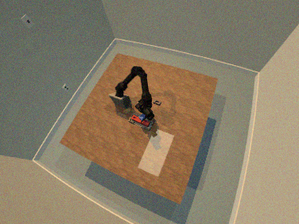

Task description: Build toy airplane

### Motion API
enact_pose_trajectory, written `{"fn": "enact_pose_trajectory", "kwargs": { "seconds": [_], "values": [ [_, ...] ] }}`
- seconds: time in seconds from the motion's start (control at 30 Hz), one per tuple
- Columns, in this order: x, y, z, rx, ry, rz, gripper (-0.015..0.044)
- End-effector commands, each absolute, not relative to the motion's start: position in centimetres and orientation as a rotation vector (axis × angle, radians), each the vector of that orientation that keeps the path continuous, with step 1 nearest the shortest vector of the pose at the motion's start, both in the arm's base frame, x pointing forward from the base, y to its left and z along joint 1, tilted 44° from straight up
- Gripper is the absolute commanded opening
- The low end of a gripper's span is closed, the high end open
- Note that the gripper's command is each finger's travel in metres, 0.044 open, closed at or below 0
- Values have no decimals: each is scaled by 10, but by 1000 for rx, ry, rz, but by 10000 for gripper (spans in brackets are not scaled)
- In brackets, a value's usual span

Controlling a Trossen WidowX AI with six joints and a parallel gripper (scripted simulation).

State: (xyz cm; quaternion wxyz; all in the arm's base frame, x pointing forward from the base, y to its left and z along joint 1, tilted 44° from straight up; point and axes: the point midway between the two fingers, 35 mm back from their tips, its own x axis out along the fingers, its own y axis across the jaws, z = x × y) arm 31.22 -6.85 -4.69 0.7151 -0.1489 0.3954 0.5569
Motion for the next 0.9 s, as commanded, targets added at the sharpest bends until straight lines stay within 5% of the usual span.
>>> {"fn": "enact_pose_trajectory", "kwargs": {
  "seconds": [0.0, 0.47, 0.7, 0.87],
  "values": [
    [307, -74, -57, -389, 834, 1271, 0],
    [288, -91, -89, -593, 652, 1386, 0],
    [288, -91, -89, -593, 652, 1386, 184],
    [288, -91, -89, -593, 652, 1386, 195]
  ]
}}
